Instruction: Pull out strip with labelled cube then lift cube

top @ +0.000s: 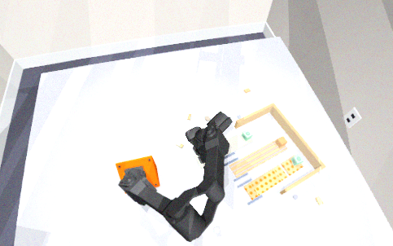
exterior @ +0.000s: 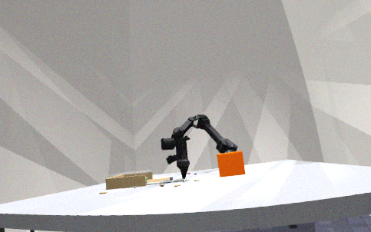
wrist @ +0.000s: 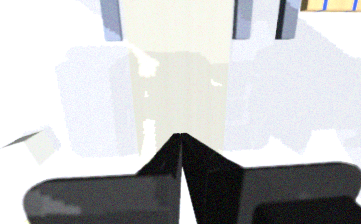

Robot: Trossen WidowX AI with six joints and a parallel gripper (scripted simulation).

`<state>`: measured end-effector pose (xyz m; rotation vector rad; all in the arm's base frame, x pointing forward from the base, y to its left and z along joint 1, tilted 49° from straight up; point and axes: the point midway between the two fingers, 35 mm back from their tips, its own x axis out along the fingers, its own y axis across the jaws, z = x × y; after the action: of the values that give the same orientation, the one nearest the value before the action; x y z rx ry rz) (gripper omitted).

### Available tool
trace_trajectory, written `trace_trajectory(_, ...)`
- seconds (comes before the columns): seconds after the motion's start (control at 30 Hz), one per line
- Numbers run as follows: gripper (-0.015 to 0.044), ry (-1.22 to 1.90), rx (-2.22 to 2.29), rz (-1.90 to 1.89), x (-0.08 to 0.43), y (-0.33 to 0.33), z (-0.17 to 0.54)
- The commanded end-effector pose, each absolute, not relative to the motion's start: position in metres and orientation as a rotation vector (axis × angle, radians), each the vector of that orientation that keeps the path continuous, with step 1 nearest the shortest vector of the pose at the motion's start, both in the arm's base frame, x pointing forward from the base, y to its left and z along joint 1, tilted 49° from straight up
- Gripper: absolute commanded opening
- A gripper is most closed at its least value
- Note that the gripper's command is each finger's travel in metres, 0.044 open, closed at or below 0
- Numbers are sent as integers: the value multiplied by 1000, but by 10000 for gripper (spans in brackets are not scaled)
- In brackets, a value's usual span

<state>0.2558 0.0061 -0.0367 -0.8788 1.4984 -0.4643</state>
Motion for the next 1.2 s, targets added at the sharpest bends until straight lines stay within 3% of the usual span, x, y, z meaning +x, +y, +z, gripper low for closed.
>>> trace_trajectory(0.0, 0, 1526, -878, -470, 244, 0, -39)
trace_trajectory(1.17, 0, 1528, -879, -469, 194, -10, -31)
